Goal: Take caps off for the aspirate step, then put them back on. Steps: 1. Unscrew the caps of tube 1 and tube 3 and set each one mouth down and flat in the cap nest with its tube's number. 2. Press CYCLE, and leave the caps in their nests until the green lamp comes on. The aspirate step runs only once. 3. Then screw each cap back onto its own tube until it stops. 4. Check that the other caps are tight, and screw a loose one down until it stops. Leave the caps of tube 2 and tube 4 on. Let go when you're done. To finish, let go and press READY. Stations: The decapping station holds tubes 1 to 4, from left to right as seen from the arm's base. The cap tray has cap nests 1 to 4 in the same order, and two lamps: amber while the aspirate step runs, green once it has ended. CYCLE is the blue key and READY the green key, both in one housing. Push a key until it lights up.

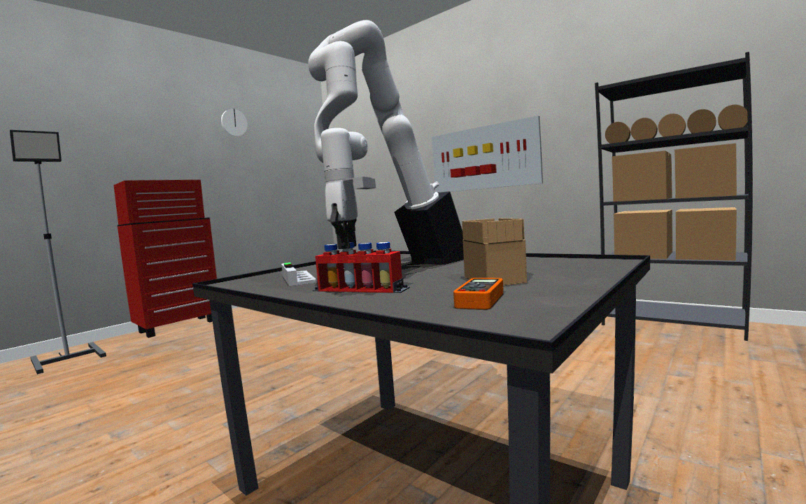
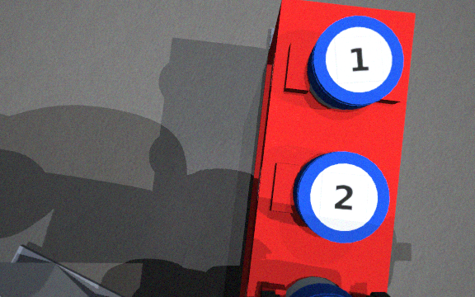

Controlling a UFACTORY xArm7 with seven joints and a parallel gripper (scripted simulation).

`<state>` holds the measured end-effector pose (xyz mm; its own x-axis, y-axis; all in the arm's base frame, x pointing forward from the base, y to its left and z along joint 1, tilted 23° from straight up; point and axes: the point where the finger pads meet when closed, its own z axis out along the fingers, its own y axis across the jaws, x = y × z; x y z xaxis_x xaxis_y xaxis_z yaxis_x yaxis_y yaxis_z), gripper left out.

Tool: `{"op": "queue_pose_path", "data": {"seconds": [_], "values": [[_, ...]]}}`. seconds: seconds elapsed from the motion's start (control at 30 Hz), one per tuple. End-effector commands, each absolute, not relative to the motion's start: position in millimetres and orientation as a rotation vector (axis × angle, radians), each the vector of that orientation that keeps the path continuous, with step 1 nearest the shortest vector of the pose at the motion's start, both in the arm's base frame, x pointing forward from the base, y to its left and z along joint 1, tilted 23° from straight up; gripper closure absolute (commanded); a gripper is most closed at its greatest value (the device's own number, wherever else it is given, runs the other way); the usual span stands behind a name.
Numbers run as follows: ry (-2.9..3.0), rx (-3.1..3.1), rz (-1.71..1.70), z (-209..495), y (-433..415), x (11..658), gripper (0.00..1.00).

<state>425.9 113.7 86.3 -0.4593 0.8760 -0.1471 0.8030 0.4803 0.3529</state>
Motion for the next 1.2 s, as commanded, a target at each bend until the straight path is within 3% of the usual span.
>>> {"op": "queue_pose_path", "data": {"seconds": [0.0,0.5,0.73,0.77,1.17], "values": [[2.237,1.687,0.372,87.3,115.2,426.4,1.0],[1.627,2.38,0.51,87.1,115.2,426.4,1.0],[1.604,2.399,0.514,87.0,115.2,426.4,1.0],[1.603,2.399,0.514,87.6,115.2,426.2,0.54],[1.648,2.361,0.507,87.4,115.2,426.3,0.54]]}}
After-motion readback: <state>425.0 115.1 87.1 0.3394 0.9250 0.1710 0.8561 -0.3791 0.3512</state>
